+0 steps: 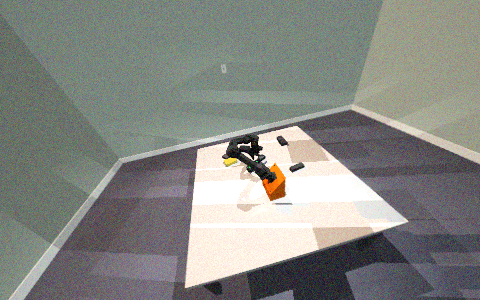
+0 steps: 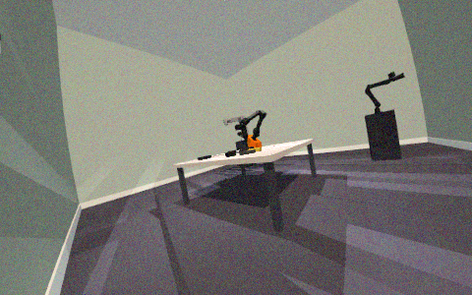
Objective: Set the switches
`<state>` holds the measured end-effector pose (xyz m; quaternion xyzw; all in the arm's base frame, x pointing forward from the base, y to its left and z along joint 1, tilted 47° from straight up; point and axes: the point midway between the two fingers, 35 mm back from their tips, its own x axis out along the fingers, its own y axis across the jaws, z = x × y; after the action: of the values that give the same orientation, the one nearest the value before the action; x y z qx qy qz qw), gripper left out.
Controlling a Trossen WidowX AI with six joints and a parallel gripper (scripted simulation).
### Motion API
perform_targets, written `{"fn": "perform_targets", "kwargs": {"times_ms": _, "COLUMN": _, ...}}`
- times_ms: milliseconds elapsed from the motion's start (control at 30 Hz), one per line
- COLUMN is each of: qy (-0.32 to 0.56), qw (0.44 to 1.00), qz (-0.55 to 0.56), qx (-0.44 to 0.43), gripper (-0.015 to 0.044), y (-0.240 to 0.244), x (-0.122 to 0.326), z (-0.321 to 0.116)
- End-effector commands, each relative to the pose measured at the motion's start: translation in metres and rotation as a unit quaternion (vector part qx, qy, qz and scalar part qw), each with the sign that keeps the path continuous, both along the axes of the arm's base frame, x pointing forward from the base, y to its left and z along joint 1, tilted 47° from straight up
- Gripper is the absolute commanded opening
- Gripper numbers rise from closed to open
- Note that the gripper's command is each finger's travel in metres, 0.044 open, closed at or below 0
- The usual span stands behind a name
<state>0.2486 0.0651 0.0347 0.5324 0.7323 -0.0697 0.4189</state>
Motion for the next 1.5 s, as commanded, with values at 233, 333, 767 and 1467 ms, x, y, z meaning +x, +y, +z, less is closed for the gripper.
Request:
{"fn": "perform_targets", "kwargs": {"times_ms": 233, "qy": -0.003, "qw": 1.000, "qz": 0.002, "qx": -0.002, "gripper": 0.0000, "y": -0.001, "x": 0.001, "z": 0.001}}
{"fn": "perform_targets", "kwargs": {"times_ms": 333, "qy": -0.003, "qw": 1.000, "qz": 0.002, "qx": -0.002, "gripper": 0.0000, "y": -0.001, "x": 0.001, "z": 0.001}}
{"fn": "perform_targets", "kwargs": {"times_ms": 767, "qy": -0.001, "qw": 1.000, "qz": 0.000, "qx": 0.000, "gripper": 0.0157, "y": -0.001, "x": 0.001, "z": 0.001}}
{"fn": "perform_targets", "kwargs": {"times_ms": 1467, "qy": -0.062, "qw": 0.994, "qz": -0.069, "qx": 0.055, "gripper": 0.0230, "y": 0.000, "x": 0.011, "z": -0.060}}
